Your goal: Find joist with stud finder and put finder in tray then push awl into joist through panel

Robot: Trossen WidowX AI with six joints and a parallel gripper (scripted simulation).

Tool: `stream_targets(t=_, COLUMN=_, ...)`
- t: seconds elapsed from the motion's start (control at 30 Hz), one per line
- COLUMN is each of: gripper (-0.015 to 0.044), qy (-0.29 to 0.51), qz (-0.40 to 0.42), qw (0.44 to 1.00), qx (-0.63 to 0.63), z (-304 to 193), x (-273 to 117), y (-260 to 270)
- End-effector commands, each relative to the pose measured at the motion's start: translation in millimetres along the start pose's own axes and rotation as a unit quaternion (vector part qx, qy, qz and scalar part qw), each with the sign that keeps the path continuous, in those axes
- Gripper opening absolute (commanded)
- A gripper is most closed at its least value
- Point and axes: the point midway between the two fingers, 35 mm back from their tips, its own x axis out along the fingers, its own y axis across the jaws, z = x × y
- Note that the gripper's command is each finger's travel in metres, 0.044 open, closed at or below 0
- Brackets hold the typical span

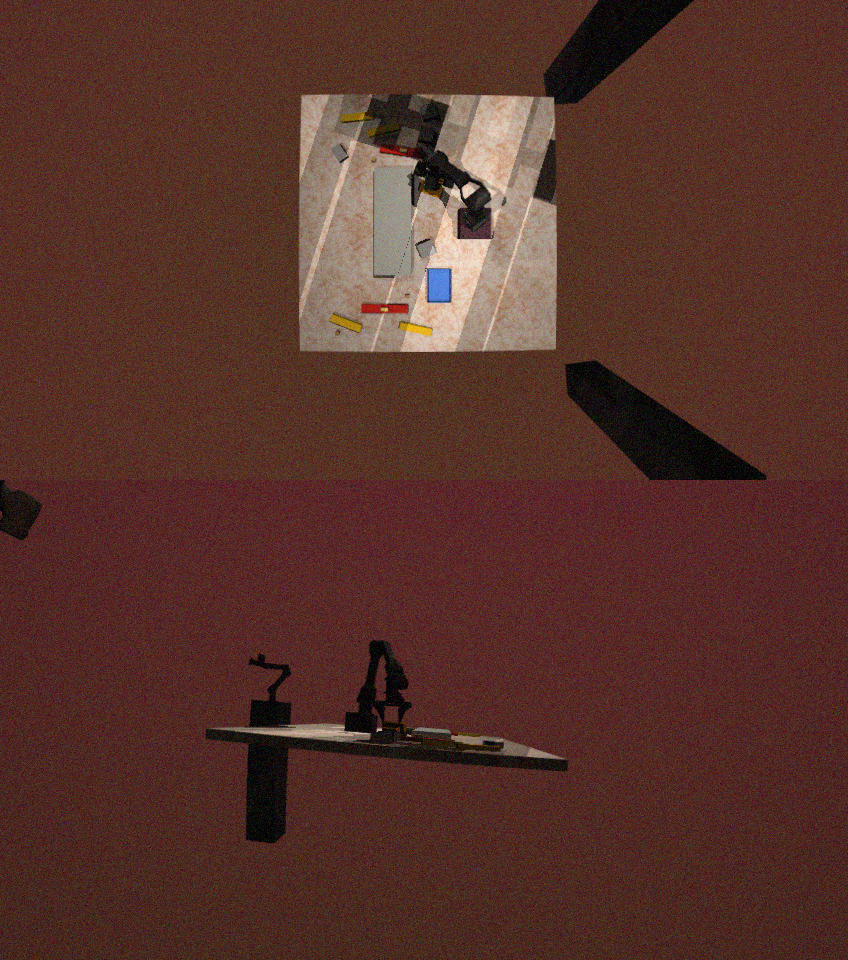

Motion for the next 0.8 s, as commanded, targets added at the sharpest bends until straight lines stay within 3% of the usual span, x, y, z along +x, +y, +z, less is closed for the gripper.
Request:
stream_targets(t=0.0, gripper=0.044, qy=-0.005, qz=0.005, qw=1.0, qx=-0.002, z=1, x=10, y=2)
stream_targets(t=0.77, gripper=0.0433, qy=-0.005, qz=0.006, qw=1.0, qx=-0.002, z=-2, x=43, y=4)
